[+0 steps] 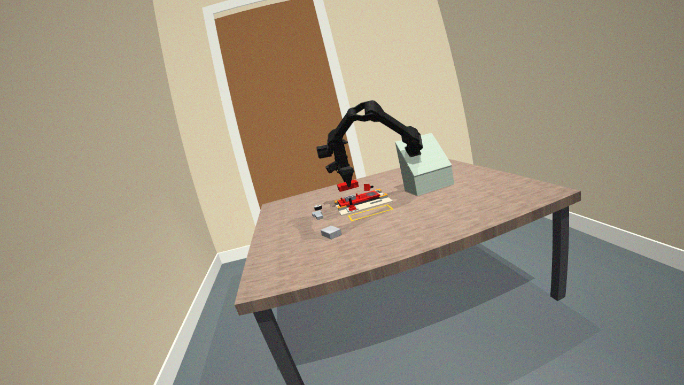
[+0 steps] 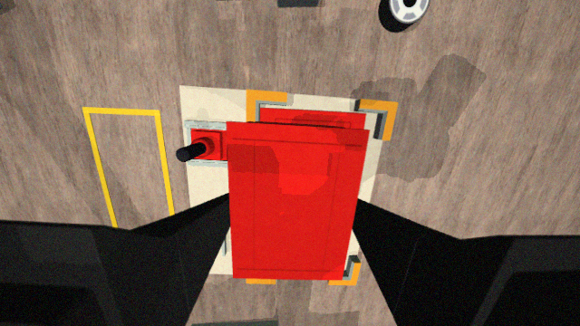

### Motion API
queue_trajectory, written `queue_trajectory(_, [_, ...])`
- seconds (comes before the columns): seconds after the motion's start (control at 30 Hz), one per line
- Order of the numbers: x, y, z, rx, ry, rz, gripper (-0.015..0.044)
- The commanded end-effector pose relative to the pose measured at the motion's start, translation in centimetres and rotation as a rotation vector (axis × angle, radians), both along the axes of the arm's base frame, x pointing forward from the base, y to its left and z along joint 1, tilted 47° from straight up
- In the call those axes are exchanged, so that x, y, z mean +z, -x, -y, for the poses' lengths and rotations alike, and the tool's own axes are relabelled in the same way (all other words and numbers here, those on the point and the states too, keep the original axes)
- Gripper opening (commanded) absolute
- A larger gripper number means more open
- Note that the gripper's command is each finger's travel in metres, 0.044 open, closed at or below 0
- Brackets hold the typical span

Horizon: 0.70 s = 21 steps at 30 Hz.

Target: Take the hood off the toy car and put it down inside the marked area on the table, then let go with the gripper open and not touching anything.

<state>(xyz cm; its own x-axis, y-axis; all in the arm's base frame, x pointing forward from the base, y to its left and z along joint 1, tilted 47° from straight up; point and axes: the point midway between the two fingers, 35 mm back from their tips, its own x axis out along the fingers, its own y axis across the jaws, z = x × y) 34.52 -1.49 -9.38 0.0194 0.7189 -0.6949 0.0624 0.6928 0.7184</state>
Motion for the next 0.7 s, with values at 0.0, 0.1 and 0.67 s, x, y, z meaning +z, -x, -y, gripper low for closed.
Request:
queue_trajectory(0.0, [1.6,-0.2,-1.1,-0.005,0.002,0.001,0.0])
queue_trajectory(0.1, [2.5,-0.3,-1.9,-0.005,0.004,0.002,0.0])
queue_trajectory(0.67, [7.9,0.2,-6.7,-0.004,0.007,0.004,0.0])
